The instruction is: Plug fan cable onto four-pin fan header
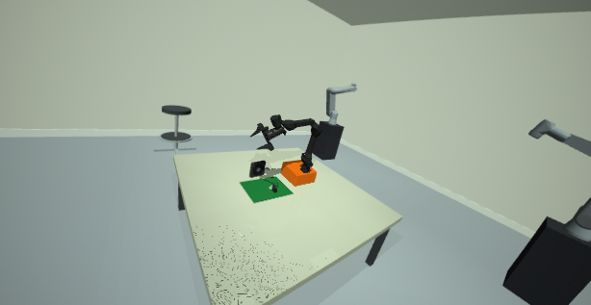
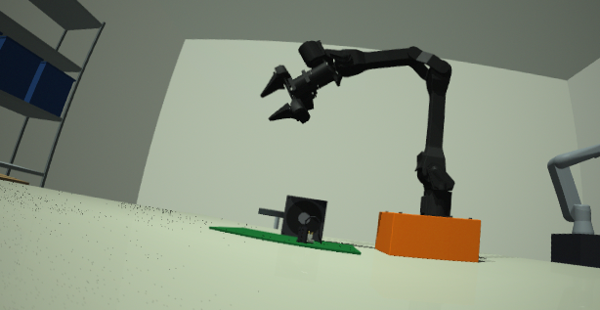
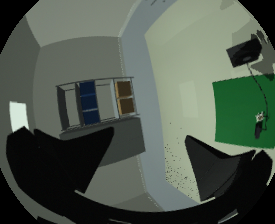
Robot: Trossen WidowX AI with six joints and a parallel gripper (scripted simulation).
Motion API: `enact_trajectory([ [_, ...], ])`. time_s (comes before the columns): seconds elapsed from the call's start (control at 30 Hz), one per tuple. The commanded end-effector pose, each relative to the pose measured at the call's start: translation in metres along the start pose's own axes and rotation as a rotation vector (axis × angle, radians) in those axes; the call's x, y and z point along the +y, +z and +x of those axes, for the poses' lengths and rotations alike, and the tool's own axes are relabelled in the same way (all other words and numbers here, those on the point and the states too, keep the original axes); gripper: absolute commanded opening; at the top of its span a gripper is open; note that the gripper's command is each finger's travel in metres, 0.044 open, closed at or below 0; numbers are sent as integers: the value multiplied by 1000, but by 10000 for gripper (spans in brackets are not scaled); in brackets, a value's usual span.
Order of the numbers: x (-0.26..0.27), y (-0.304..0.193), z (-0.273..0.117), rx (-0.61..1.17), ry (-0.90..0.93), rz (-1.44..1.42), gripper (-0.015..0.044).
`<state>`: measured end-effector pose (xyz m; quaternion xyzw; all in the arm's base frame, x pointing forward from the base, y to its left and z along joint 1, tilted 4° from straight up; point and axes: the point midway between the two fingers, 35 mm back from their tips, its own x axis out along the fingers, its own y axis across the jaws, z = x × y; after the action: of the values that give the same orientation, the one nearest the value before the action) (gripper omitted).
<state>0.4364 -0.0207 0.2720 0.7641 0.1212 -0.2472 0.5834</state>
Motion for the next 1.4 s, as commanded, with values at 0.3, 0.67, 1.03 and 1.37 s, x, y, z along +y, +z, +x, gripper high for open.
enact_trajectory([
  [0.3,-218,0,-1,212,-886,-228,440],
  [0.67,-249,0,-18,268,-1045,-232,440],
  [1.03,-301,8,15,268,-1046,-231,440],
  [1.37,-309,9,21,268,-1046,-231,440],
])
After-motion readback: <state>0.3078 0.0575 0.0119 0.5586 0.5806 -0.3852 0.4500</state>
